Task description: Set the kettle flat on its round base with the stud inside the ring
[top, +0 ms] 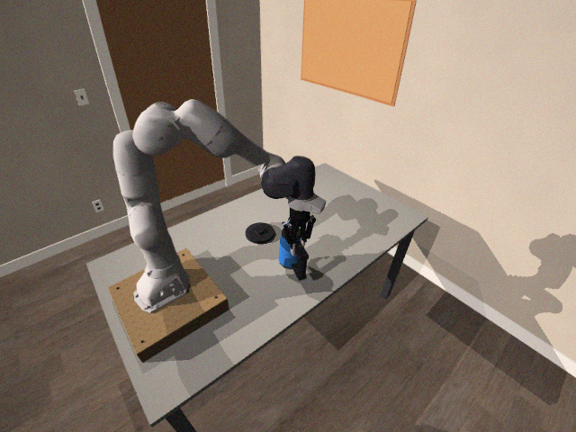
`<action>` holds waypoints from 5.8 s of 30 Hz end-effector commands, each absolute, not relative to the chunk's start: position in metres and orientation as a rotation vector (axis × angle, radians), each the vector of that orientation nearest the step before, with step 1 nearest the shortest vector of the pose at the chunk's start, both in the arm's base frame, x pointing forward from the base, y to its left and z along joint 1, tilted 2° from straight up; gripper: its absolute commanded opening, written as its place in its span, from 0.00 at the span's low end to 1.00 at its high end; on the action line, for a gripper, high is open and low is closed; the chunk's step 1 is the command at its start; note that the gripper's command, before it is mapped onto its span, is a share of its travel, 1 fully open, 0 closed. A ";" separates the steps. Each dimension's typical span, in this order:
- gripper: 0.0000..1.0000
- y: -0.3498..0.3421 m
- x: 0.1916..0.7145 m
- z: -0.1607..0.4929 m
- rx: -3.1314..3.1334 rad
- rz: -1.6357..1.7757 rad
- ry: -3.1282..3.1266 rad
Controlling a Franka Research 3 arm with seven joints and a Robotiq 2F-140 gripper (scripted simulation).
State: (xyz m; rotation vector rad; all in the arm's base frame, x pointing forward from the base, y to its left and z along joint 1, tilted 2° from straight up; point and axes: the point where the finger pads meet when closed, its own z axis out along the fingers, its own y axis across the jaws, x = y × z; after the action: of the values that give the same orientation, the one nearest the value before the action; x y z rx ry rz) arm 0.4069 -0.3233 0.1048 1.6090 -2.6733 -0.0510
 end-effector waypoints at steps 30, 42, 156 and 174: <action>0.00 -0.325 0.409 0.108 1.605 -0.040 -2.677; 0.00 -0.322 0.410 0.108 1.605 -0.040 -2.677; 0.00 -0.062 0.482 0.108 1.605 -0.040 -2.677; 0.00 -0.055 0.484 0.108 1.605 -0.040 -2.677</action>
State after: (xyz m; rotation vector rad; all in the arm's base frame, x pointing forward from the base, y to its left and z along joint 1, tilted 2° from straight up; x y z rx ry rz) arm 0.4788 -0.0570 0.1042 1.6162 -2.6600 -0.0494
